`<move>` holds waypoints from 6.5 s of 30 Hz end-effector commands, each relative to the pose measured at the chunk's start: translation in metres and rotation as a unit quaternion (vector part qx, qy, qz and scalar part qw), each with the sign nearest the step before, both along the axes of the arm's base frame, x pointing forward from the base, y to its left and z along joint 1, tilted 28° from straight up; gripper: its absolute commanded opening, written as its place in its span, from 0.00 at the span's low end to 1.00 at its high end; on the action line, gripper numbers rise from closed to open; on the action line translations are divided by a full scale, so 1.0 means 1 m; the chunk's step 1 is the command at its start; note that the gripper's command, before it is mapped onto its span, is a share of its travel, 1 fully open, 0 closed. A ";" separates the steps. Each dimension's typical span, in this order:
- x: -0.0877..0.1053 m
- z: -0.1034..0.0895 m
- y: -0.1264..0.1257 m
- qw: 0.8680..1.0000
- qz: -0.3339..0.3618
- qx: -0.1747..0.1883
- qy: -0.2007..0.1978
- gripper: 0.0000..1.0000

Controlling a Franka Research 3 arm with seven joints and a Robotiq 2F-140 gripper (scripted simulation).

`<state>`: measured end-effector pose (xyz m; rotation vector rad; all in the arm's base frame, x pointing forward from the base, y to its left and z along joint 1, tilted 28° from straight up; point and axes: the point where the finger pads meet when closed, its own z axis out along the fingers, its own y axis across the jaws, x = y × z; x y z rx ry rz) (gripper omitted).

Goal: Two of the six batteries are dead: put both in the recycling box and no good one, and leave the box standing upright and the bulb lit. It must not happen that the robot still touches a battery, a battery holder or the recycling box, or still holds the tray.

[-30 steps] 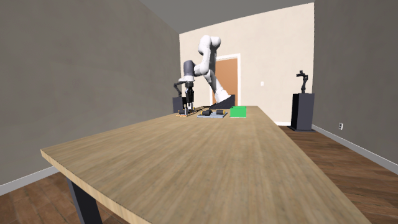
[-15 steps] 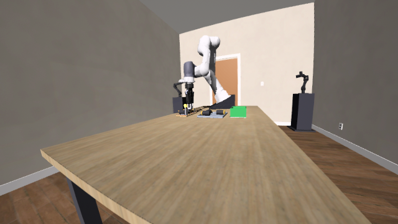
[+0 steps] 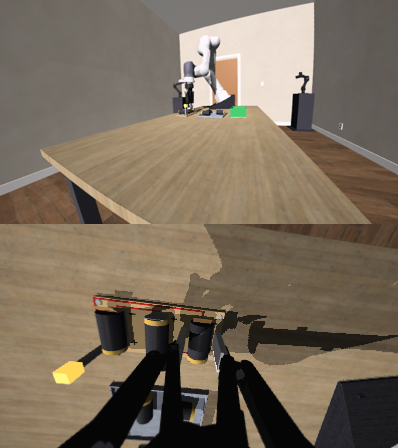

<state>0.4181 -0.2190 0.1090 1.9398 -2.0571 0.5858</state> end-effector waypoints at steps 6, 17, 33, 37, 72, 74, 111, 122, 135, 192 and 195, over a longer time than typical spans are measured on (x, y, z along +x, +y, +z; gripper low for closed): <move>0.001 0.001 -0.001 1.000 0.000 -0.001 -0.002 0.29; 0.001 0.002 -0.001 1.000 0.000 -0.001 -0.002 0.29; -0.003 0.046 0.022 1.000 0.000 -0.001 -0.002 0.29; -0.004 0.056 0.027 1.000 0.000 -0.001 -0.002 0.29; -0.005 0.059 0.028 1.000 0.000 -0.001 -0.002 0.29; -0.005 0.059 0.028 1.000 0.000 -0.001 -0.002 0.29; 0.113 0.108 0.049 1.000 0.000 -0.001 -0.002 0.29; 0.119 0.109 0.049 1.000 0.000 -0.001 -0.002 0.29; 0.119 0.109 0.049 1.000 0.000 -0.001 -0.003 0.29; 0.125 0.053 0.020 1.000 0.000 -0.001 -0.003 0.29; 0.126 0.054 0.020 1.000 0.000 -0.001 -0.003 0.29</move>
